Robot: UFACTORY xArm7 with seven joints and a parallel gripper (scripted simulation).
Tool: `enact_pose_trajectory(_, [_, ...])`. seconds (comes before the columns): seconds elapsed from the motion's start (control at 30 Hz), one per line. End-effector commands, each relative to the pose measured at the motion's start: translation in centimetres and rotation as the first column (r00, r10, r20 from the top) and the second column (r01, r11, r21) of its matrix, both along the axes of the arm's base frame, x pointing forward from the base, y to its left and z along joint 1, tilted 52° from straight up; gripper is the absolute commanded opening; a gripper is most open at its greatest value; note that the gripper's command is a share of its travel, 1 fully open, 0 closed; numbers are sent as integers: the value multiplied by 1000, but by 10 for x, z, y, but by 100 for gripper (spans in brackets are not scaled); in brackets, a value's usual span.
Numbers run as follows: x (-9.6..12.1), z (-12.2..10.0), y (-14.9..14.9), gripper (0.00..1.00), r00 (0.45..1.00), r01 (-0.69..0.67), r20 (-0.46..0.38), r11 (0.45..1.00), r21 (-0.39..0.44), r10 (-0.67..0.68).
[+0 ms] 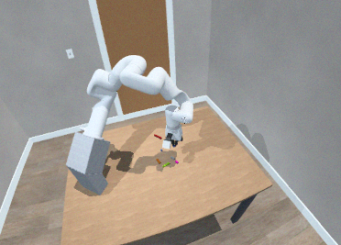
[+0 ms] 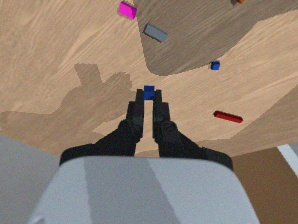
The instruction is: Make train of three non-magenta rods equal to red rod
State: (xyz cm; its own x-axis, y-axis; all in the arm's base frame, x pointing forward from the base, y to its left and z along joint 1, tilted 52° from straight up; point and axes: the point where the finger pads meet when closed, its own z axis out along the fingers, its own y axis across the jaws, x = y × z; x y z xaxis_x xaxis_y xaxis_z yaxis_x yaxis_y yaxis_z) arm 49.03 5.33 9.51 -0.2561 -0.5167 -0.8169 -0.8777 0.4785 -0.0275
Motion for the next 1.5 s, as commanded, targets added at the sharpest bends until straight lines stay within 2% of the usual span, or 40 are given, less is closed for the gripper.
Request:
enact_pose_trajectory(0.0, [-23,19,27,4,999,-10,35,1000,-25,10])
enact_pose_trajectory(0.13, [-52,24,52,4,998,-35,47,998,-54,38])
enact_pose_trajectory(0.2, [-52,24,52,4,998,-35,47,998,-54,38])
enact_pose_trajectory(0.27, [-72,24,67,4,997,-51,49,996,-76,55])
enact_pose_trajectory(0.37, [-82,22,73,4,997,-59,48,995,-86,63])
enact_pose_trajectory(0.97, [-81,20,75,4,997,-58,49,995,-86,63])
enact_pose_trajectory(1.47, [-63,-7,106,4,997,-58,49,995,-86,62])
